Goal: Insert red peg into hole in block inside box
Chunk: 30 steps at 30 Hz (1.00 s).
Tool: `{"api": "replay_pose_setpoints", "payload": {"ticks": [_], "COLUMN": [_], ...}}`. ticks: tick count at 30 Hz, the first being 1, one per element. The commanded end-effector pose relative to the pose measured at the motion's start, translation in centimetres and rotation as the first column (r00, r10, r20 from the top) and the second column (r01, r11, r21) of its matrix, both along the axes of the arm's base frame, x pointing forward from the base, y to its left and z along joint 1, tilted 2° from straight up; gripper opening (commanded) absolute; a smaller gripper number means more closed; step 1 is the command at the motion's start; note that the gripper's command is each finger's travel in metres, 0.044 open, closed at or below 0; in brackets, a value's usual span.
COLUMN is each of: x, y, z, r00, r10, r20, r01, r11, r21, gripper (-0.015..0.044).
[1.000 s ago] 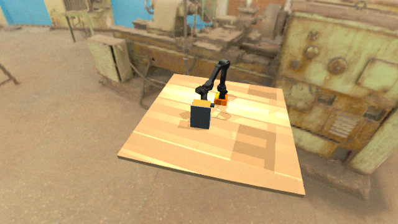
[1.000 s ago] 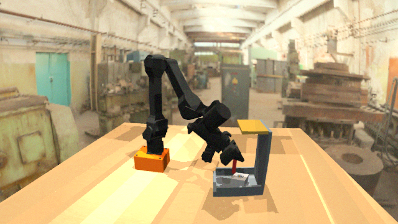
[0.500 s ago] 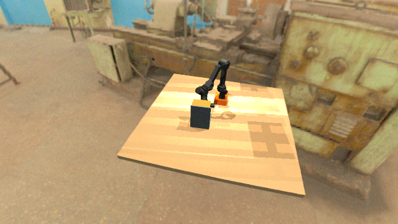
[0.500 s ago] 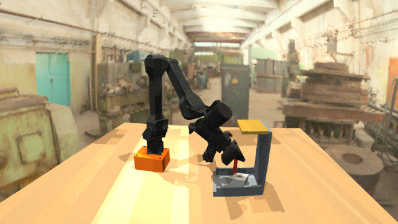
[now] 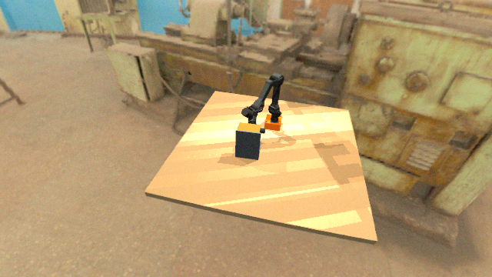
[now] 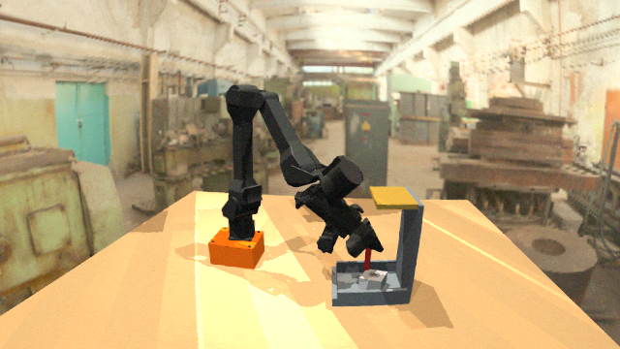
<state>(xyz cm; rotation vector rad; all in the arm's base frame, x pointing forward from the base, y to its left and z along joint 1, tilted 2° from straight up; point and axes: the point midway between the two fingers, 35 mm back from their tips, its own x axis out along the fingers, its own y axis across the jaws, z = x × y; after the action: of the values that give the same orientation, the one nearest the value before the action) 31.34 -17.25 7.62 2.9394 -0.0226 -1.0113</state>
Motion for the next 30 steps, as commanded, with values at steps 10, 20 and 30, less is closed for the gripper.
{"api": "replay_pose_setpoints", "payload": {"ticks": [10, 20, 30], "x": [0.43, 0.58, 0.71], "y": [-0.28, -0.34, -0.41], "z": [0.33, 0.34, 0.35], "r00": [1.000, 1.000, 1.000], "r10": [-0.006, -0.006, -0.006], "r20": [0.008, 0.008, 0.008], "r01": [0.006, 0.006, 0.006], "r11": [1.000, 1.000, 1.000], "r21": [-0.005, -0.005, -0.005], "gripper": [0.0000, 0.0000, 0.0000]}}
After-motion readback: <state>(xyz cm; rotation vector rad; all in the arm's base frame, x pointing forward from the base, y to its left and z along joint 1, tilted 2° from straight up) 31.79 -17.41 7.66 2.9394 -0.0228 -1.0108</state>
